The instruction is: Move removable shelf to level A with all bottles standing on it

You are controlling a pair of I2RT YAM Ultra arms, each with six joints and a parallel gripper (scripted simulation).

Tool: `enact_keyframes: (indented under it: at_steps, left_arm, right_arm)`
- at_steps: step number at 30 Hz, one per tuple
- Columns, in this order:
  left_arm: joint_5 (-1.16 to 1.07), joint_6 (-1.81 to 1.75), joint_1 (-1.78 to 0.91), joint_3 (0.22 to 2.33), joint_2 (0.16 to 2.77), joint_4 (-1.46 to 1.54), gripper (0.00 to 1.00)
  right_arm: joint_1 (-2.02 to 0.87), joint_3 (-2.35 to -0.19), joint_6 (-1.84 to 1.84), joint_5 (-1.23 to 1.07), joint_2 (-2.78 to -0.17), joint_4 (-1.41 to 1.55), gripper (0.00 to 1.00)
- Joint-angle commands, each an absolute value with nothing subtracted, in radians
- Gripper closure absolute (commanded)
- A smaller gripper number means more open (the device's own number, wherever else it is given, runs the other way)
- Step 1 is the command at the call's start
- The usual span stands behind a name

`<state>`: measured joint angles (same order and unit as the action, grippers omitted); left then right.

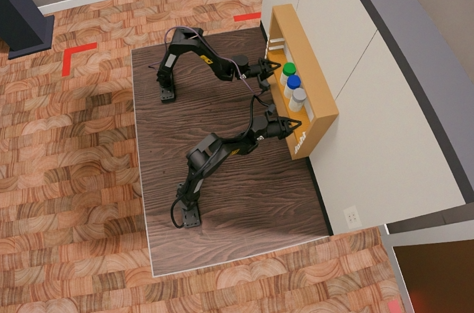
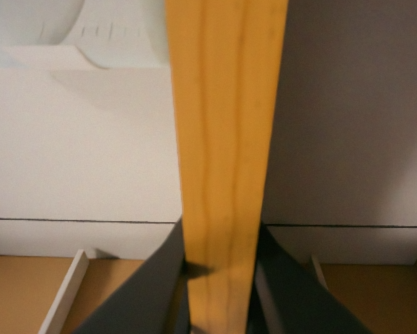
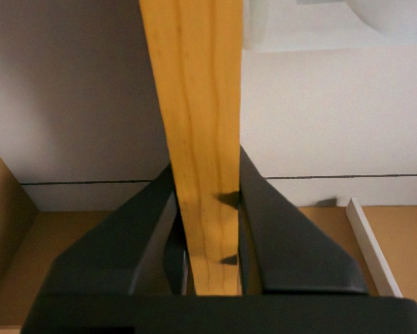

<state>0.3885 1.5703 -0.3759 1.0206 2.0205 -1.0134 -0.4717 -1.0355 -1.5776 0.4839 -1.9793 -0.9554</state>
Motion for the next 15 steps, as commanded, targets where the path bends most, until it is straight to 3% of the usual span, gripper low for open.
enact_keyframes:
  at_steps: [1, 15]
  left_arm:
    - [0.383, 1.571, -0.366, 1.054, 2.009, -0.957, 1.0]
    - [0.383, 1.572, -0.366, 1.062, 1.99, -0.93, 1.0]
  right_arm:
    - [-0.462, -1.064, -1.572, 0.477, -1.967, -0.905, 1.0]
    - [-0.462, -1.074, -1.572, 0.477, -1.95, -0.878, 1.0]
